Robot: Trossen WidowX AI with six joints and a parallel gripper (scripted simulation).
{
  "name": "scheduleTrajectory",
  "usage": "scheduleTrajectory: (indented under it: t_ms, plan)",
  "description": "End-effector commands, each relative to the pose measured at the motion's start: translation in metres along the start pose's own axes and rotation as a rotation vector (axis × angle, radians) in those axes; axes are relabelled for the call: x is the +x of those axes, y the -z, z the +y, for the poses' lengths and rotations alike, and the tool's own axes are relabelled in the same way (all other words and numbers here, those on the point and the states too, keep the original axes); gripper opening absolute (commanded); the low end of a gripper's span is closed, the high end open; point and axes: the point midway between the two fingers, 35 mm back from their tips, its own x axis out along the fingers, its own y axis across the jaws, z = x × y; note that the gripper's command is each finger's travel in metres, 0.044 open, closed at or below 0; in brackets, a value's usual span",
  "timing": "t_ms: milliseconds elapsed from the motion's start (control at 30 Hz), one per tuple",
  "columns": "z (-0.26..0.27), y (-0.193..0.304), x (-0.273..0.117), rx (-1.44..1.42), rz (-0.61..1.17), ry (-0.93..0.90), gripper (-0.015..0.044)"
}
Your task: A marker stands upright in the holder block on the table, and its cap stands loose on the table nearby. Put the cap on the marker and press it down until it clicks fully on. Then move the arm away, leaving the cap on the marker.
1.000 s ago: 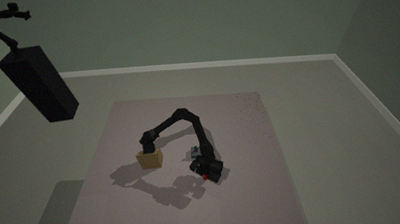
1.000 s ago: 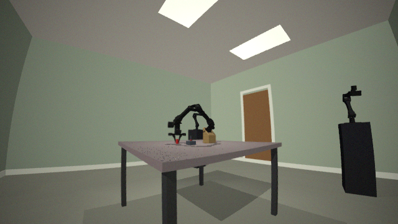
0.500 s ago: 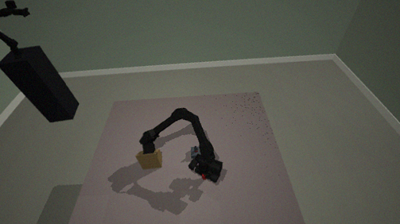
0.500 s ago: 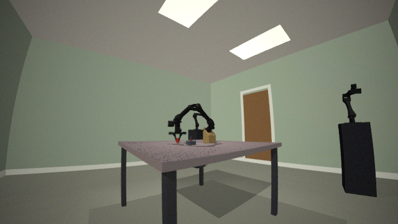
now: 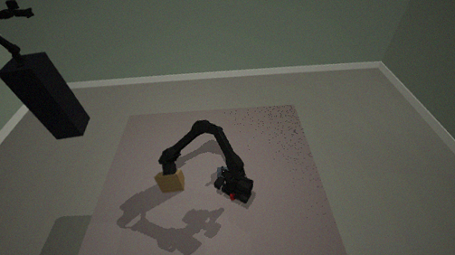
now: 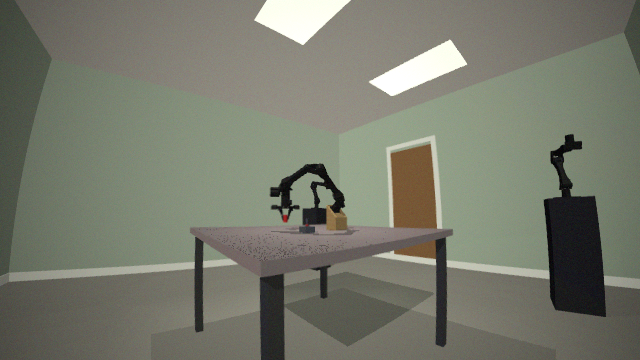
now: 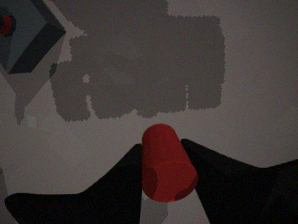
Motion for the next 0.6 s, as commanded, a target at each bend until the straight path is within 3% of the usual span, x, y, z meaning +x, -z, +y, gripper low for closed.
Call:
scheduleTrajectory:
  t_ms: [0,567]
  plan:
    - [0.003,-0.009,-0.007,-0.009,0.003,0.007,0.0]
    - [0.036,-0.049,-0.026,-0.007,0.004,0.007,0.0]
